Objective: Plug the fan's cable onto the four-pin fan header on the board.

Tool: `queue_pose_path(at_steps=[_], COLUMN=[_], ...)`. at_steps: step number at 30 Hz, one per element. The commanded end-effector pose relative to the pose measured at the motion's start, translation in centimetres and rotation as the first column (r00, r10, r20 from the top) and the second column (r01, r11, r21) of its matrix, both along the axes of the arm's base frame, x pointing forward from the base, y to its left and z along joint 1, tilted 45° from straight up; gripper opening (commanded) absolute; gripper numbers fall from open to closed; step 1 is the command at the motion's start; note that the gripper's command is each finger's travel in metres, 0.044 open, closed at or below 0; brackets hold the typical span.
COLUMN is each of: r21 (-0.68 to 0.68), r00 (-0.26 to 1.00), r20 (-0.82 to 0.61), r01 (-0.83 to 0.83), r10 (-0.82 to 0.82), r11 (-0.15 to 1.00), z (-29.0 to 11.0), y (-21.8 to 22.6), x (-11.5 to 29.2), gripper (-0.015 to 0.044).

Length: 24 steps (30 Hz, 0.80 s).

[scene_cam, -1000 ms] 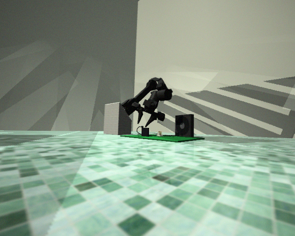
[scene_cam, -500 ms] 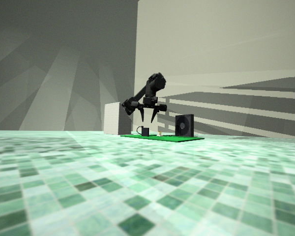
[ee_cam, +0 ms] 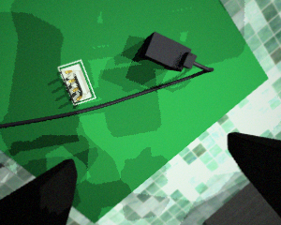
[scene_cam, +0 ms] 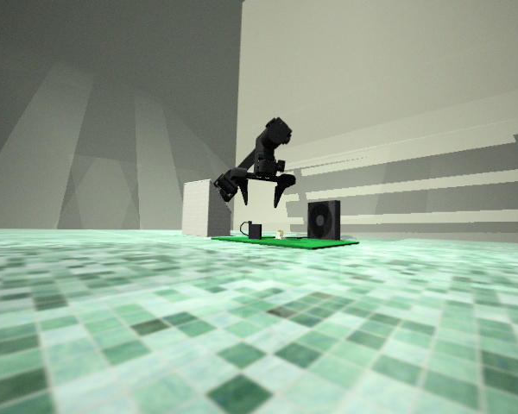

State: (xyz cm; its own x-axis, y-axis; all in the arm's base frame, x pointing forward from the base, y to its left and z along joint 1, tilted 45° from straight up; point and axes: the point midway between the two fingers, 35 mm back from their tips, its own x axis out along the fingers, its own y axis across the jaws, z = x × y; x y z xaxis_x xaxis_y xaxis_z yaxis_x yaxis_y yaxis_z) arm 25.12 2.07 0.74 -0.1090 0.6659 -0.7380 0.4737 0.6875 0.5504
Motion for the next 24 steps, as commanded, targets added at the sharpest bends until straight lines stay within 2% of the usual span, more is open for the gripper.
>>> queue_pose_path(at_steps=[1, 7, 11, 21, 24], r21=[0.009, -0.043, -0.114, -0.118, -0.12], r00=[0.96, 0.732, 0.535, 0.524, 0.525], r20=[0.192, 0.493, 0.63, 0.636, 0.635], r01=[-0.207, -0.52, -0.653, -0.659, -0.658], r10=[0.202, 0.471, 0.563, 0.566, 0.567], r11=[0.978, 0.853, 0.749, 0.743, 0.743], z=[0.2, 0.9, 1.4, 1.4, 0.3], y=[-2.4, -6.0, -8.0, -8.1, -7.1], x=[1.6, 3.6, 4.4, 4.4, 4.5], gripper=[0.044, 0.044, 0.044, 0.044, 0.044])
